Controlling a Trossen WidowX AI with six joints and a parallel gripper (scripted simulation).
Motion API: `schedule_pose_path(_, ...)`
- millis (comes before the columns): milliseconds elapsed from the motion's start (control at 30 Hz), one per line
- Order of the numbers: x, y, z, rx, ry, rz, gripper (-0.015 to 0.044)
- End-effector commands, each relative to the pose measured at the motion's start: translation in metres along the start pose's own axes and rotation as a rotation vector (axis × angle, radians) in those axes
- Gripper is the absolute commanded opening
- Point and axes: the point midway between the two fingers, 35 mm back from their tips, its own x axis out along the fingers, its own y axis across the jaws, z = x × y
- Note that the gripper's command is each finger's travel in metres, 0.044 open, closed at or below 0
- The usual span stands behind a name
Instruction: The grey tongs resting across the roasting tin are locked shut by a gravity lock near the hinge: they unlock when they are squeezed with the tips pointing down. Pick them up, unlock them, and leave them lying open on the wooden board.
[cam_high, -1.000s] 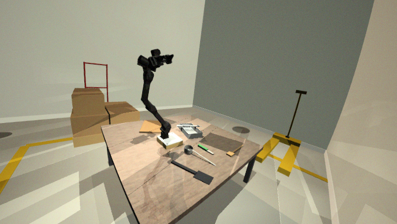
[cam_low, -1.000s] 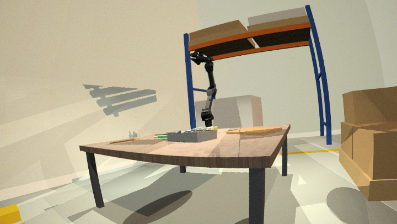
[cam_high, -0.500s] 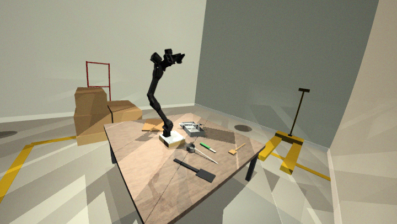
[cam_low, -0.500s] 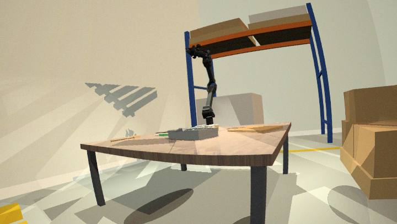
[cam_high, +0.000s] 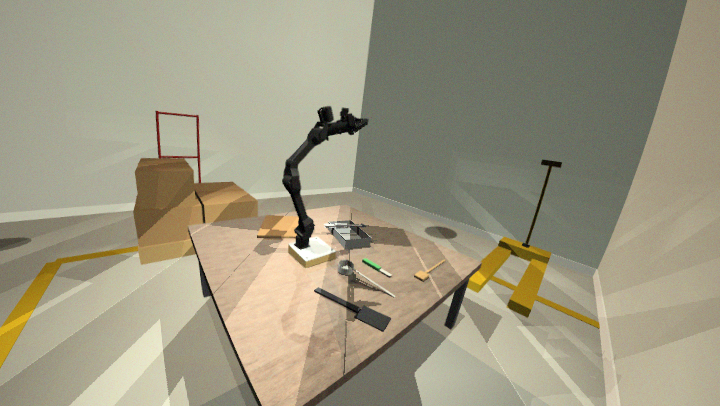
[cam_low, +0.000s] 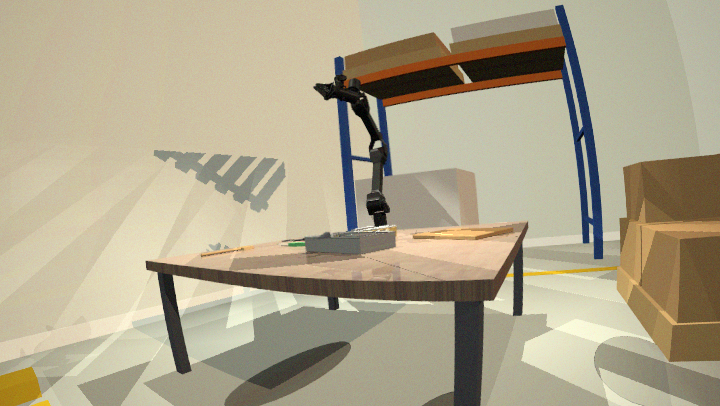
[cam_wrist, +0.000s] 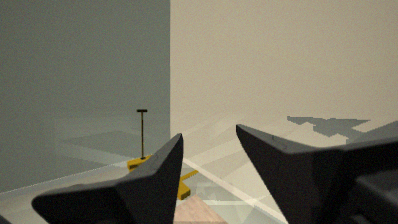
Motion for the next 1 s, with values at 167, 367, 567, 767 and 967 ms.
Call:
schedule_pose_path(167,0.038,0.095,-0.069,0.044,0.149,0.244,0.026)
schedule_pose_path(367,0.045,0.13,-0.099,0.046,0.219,0.334,0.026)
schedule_pose_path(567,0.051,0.196,-0.17,0.084,0.412,0.5,0.026)
schedule_pose_path(767,0.037,0.256,-0.252,0.142,0.667,0.652,0.026)
schedule_pose_path(967,0.002,0.305,-0.341,0.219,0.987,0.767,0.026)
